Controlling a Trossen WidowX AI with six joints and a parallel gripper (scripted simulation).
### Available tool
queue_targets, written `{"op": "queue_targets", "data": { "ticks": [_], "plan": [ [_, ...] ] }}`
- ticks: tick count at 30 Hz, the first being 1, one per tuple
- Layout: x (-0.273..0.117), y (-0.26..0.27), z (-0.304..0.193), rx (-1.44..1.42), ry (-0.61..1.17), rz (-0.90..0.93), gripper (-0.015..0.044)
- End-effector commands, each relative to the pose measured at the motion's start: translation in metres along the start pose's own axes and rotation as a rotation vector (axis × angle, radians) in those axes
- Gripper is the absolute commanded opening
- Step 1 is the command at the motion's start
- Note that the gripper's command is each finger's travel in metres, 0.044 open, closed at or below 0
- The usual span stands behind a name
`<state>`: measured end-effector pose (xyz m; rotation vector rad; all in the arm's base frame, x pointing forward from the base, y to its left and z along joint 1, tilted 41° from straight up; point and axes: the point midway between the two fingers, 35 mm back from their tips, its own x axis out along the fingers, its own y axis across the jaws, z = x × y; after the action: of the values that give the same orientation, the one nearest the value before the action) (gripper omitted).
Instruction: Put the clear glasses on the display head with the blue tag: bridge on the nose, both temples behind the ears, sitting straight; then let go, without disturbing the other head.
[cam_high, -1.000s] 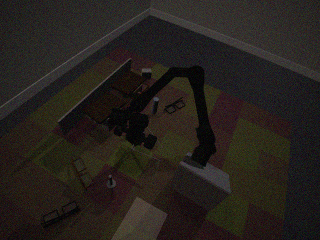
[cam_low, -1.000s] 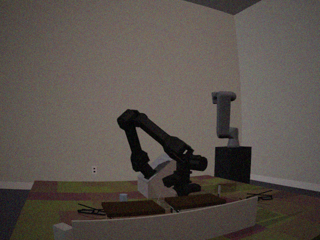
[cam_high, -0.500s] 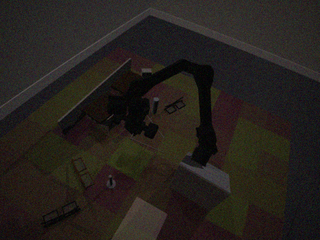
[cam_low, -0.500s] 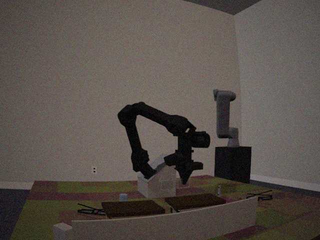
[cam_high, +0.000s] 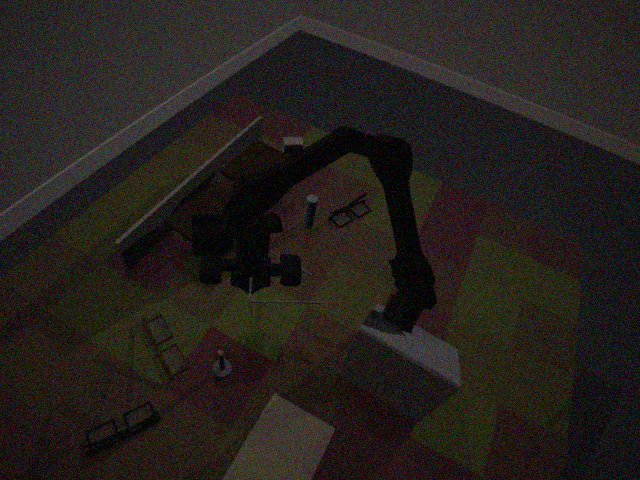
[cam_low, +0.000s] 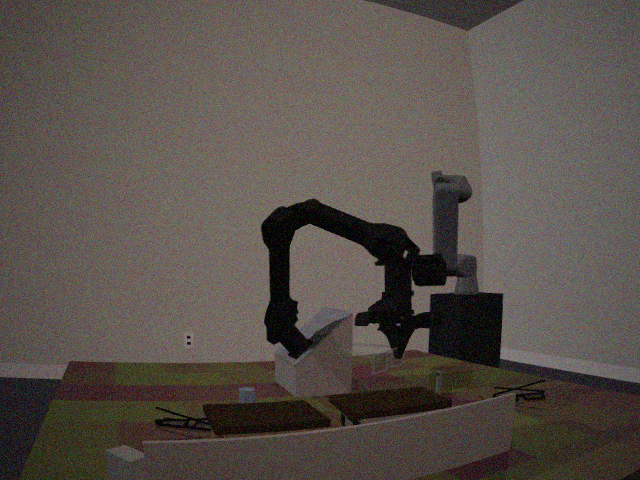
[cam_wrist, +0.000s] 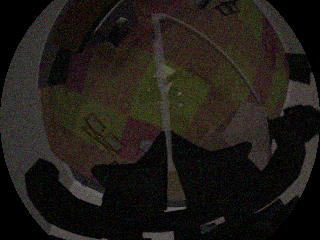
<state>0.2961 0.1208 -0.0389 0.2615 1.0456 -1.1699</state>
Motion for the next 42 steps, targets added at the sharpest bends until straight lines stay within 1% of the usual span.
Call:
{"op": "queue_targets", "data": {
  "ticks": [1, 12, 24, 31, 40, 42],
  "plan": [
    [0.000, 0.008, -0.023, -0.136, 0.006, -0.003, 0.0000],
    [0.000, 0.024, -0.100, -0.592, 0.012, 0.000, 0.0000],
    [0.010, 0.022, -0.183, -1.069, 0.008, -0.012, 0.0000],
    [0.017, 0.021, -0.189, -1.103, 0.008, -0.014, 0.0000],
    [0.067, 0.020, -0.189, -1.102, 0.006, -0.015, 0.0000],
    [0.071, 0.020, -0.189, -1.102, 0.006, -0.015, 0.0000]
  ]
}}
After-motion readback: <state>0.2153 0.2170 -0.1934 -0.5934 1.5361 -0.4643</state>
